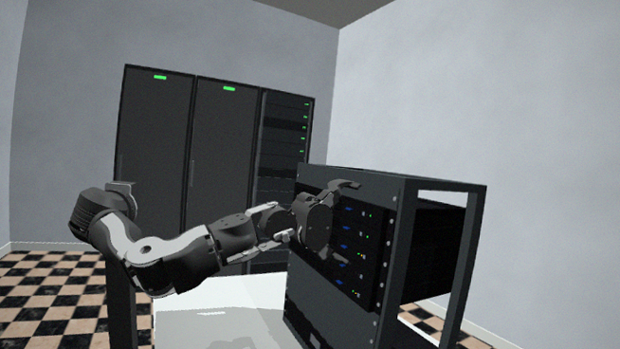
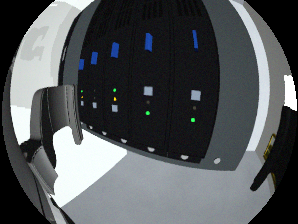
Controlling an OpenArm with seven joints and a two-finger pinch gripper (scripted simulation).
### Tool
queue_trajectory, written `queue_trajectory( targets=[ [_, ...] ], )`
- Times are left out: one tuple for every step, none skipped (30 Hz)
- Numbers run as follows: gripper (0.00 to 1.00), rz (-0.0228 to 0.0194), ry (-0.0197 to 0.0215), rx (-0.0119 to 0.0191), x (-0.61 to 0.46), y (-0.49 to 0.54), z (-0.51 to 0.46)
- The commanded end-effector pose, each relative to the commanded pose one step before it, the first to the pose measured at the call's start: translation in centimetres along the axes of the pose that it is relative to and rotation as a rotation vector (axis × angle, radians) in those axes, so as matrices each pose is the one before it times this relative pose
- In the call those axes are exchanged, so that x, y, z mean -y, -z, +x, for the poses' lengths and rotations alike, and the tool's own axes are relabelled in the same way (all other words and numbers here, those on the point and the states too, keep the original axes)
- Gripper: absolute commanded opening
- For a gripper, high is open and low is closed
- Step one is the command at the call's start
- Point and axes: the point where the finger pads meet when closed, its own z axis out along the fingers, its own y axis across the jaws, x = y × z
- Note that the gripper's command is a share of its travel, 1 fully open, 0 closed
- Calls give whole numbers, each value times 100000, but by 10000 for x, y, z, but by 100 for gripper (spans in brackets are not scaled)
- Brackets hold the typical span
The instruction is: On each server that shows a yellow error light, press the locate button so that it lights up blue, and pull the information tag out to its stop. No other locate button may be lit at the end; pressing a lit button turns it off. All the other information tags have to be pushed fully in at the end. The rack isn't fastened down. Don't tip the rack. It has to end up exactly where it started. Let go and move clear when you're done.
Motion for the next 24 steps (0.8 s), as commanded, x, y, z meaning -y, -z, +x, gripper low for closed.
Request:
queue_trajectory(
  targets=[
    [100, 469, -128, -117, 568, -161, 658],
    [100, 0, 0, 0, 0, 0, 0],
    [100, 0, 0, 0, 0, 0, 0],
    [100, 0, 0, 0, 0, 0, 0],
    [100, 0, 0, 0, 0, 0, 0],
    [100, 0, 0, 0, 0, 0, 0],
    [100, 0, 0, 0, 0, 0, 0],
    [100, 0, 0, 0, 0, 0, 0],
    [100, 0, 0, 0, 0, 0, 0],
    [100, 0, 0, 0, 0, 0, 0],
    [100, 0, 0, 0, 0, 0, 0],
    [100, 0, 0, 0, 0, 0, 0],
    [100, 0, 0, 0, 0, 0, 0],
    [100, 0, 0, 0, 0, 0, 0],
    [100, 0, 0, 0, 0, 0, 0],
    [100, 0, 0, 0, 0, 0, 0],
    [100, 0, 0, 0, 0, 0, 0],
    [100, 0, 0, 0, 0, 0, 0],
    [100, 0, 0, 0, 0, 0, 0],
    [100, 19, -11, 14, -235, -19, -56],
    [100, 109, -64, 84, -1381, -108, -329],
    [100, 69, -39, 50, -3609, -42, -141],
    [100, 0, 0, 0, 0, 0, 0],
    [100, 0, 0, 0, 0, 0, 0]
  ],
)
